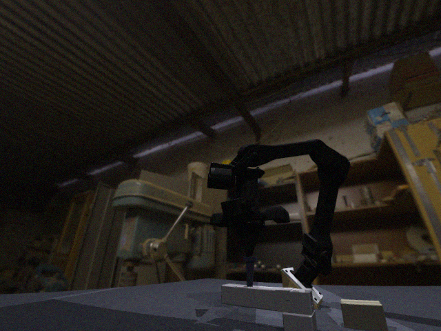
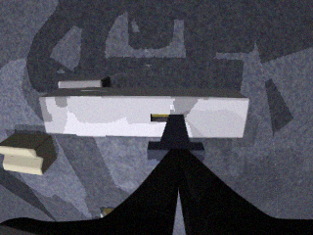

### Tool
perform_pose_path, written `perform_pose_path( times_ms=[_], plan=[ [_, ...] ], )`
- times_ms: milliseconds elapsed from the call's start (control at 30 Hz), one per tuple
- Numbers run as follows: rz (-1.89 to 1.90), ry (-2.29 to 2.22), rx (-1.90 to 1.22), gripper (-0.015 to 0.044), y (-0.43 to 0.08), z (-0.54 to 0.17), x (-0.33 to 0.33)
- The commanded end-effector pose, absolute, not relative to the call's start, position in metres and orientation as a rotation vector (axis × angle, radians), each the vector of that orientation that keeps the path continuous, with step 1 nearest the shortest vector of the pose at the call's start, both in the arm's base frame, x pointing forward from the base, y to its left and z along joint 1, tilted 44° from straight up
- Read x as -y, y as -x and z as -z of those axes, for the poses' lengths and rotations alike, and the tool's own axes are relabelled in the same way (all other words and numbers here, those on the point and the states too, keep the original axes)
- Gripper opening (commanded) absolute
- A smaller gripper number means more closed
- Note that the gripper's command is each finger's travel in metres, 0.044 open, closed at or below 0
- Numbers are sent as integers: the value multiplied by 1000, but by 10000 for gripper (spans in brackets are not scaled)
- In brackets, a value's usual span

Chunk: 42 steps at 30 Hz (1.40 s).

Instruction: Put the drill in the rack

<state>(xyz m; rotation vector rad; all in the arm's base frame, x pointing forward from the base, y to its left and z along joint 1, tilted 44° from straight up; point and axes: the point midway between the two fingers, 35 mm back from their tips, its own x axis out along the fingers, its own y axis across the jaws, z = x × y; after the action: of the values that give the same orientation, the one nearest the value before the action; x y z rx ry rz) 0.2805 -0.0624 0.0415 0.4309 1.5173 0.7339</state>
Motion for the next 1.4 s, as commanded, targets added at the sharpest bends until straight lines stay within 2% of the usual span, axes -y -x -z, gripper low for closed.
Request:
perform_pose_path(
  times_ms=[0, 1367],
  plan=[
    [-737, -440, -1520, 0, -279, -41, 60],
    [-737, -440, -1519, 0, -280, -35, 55]
  ],
)
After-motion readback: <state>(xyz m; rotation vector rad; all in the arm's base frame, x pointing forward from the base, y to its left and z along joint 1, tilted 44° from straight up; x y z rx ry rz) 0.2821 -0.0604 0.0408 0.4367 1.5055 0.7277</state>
